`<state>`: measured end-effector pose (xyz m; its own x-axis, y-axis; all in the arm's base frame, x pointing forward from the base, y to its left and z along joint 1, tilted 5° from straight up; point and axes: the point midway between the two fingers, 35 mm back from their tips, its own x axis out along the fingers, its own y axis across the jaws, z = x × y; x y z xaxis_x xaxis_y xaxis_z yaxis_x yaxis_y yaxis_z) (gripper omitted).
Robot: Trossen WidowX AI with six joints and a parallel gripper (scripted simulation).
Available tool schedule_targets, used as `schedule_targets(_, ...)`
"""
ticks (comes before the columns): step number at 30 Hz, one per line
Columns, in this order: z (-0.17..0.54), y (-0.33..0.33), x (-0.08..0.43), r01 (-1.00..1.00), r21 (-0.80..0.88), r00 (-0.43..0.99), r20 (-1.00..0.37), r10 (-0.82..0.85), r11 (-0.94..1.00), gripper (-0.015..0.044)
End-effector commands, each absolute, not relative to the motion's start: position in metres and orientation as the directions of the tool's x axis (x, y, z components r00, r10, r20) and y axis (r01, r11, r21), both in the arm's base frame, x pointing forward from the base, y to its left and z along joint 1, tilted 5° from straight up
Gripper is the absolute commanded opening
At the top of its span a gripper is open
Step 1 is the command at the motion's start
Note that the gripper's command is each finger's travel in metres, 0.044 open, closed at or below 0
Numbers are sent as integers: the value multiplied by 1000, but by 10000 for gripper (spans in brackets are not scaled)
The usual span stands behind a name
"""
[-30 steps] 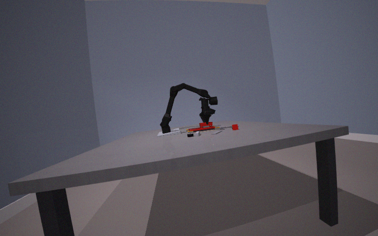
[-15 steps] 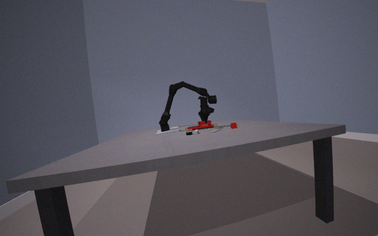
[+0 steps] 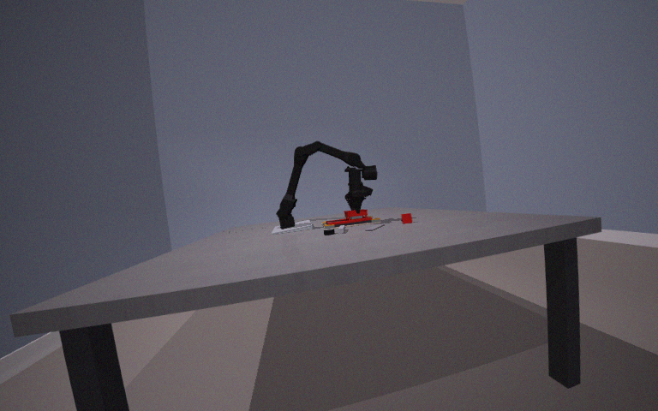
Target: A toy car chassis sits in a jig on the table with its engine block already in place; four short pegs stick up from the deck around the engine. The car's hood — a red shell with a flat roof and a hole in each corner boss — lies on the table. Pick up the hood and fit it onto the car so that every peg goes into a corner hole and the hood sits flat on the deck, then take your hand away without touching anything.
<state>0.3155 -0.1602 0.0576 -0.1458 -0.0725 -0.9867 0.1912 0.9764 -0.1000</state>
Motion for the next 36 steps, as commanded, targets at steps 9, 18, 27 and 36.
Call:
schedule_targets(9,55,-161,316,188,-103,-144,-987,-76,977,0)
schedule_targets(18,52,-161,316,187,-103,-145,-987,-77,977,0)
schedule_targets(27,48,-161,315,185,-103,-146,-986,-77,977,0)
schedule_targets(36,44,-161,315,182,-103,-146,-986,-77,978,0)
